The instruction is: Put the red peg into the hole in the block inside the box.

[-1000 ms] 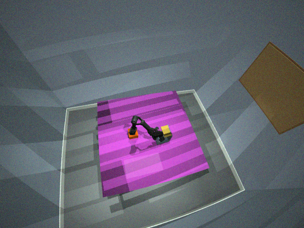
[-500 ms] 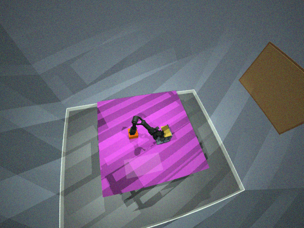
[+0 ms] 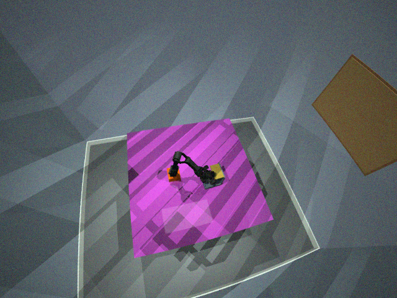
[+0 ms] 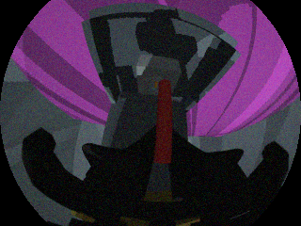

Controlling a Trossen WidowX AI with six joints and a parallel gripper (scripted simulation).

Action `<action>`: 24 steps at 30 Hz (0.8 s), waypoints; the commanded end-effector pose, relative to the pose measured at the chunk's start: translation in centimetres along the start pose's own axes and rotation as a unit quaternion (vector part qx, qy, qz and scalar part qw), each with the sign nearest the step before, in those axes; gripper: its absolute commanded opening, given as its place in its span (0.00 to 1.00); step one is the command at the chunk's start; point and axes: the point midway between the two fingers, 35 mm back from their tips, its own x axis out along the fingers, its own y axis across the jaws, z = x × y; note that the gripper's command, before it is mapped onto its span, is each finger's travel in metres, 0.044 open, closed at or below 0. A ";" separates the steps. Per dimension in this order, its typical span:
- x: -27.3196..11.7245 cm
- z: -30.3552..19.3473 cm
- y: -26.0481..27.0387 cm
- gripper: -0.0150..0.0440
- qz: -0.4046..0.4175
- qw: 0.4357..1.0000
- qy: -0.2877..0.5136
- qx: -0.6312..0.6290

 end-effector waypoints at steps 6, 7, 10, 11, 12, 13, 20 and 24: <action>0.2 -0.5 0.3 0.25 0.004 1.000 0.002 0.001; 0.2 -0.5 0.3 0.25 0.004 1.000 0.002 0.001; 0.3 -0.6 0.4 0.25 0.004 1.000 0.002 0.001; 0.3 -0.6 0.4 0.25 0.004 1.000 0.002 0.001; 0.4 -0.6 0.4 0.25 0.004 1.000 0.002 0.001; 0.4 -0.6 0.4 0.25 0.004 1.000 0.002 0.001; 0.5 -0.8 0.6 0.25 0.004 1.000 0.002 0.001; 0.6 -0.9 0.7 0.25 0.004 1.000 0.003 0.001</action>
